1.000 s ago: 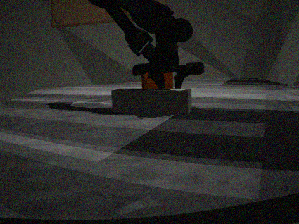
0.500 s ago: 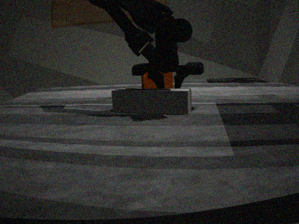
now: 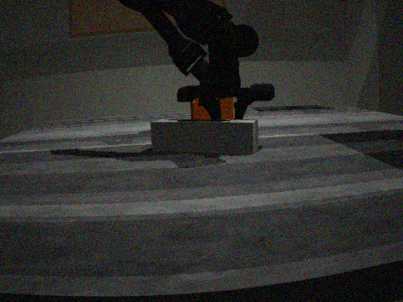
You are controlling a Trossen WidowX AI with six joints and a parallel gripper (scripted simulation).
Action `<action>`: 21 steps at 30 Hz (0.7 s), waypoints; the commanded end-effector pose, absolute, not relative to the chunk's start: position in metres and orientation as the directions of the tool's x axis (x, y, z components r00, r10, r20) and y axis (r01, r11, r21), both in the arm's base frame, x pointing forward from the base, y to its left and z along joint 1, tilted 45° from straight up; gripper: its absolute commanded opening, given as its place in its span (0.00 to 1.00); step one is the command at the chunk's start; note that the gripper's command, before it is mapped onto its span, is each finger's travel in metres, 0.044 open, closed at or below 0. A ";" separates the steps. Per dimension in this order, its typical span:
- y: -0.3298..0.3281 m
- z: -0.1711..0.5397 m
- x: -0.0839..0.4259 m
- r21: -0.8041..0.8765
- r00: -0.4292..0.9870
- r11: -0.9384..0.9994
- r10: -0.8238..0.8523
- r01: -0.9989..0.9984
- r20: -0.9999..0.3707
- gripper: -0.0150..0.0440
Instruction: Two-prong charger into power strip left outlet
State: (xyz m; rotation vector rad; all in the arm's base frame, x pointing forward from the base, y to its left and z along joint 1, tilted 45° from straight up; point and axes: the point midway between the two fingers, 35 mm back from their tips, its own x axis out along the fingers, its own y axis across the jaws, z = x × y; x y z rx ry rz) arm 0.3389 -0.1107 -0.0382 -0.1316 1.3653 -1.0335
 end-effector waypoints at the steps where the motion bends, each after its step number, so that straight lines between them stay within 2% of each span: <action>1: -0.112 -0.037 0.341 -0.626 -0.138 0.578 -0.667 0.523 -0.732 0.25; 21: -0.114 -0.035 0.346 -0.626 -0.137 0.578 -0.668 0.523 -0.732 0.25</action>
